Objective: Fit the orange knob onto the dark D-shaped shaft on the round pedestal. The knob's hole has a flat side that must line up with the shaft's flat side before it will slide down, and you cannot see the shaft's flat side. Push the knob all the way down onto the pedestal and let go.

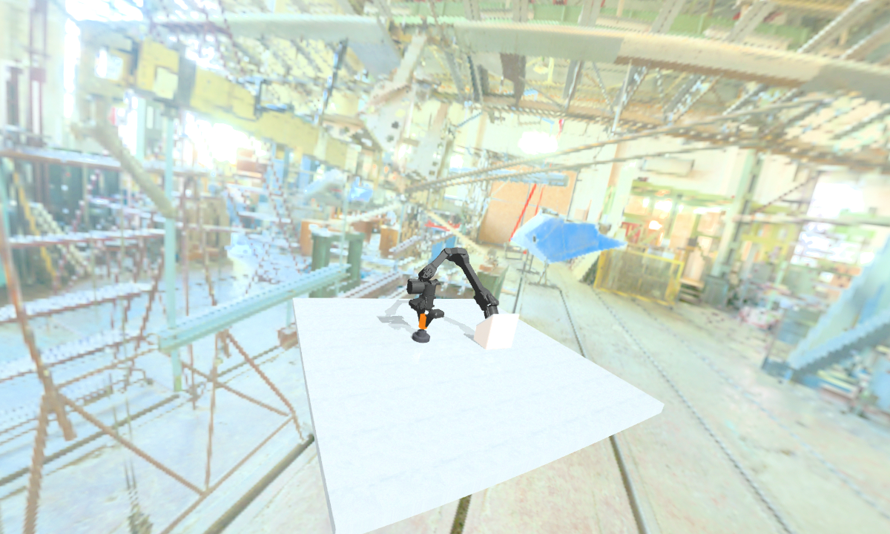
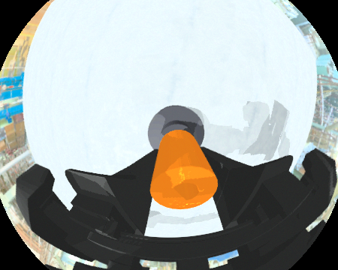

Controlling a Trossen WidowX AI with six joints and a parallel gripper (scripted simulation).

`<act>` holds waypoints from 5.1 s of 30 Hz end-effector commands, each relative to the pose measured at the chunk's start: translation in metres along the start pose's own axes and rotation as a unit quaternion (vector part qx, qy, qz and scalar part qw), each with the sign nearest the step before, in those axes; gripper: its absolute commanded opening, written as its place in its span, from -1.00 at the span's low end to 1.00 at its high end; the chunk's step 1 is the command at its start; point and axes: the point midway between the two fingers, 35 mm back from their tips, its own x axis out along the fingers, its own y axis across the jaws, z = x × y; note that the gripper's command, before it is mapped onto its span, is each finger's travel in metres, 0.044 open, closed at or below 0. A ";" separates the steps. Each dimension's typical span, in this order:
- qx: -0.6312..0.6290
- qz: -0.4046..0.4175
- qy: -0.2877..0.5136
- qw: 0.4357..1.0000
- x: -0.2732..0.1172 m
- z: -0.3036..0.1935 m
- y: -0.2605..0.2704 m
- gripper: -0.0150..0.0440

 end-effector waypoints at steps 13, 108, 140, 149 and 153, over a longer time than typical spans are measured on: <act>-0.002 -0.001 0.000 1.000 0.001 0.000 0.002 -0.49; -0.210 -0.001 0.000 0.978 -0.004 0.000 0.000 -0.49; -0.311 -0.001 0.001 0.950 0.001 0.000 0.001 -0.49; -0.311 -0.001 0.001 0.950 -0.002 0.000 0.001 -0.49; -0.311 -0.001 0.000 0.950 -0.004 0.000 0.000 -0.49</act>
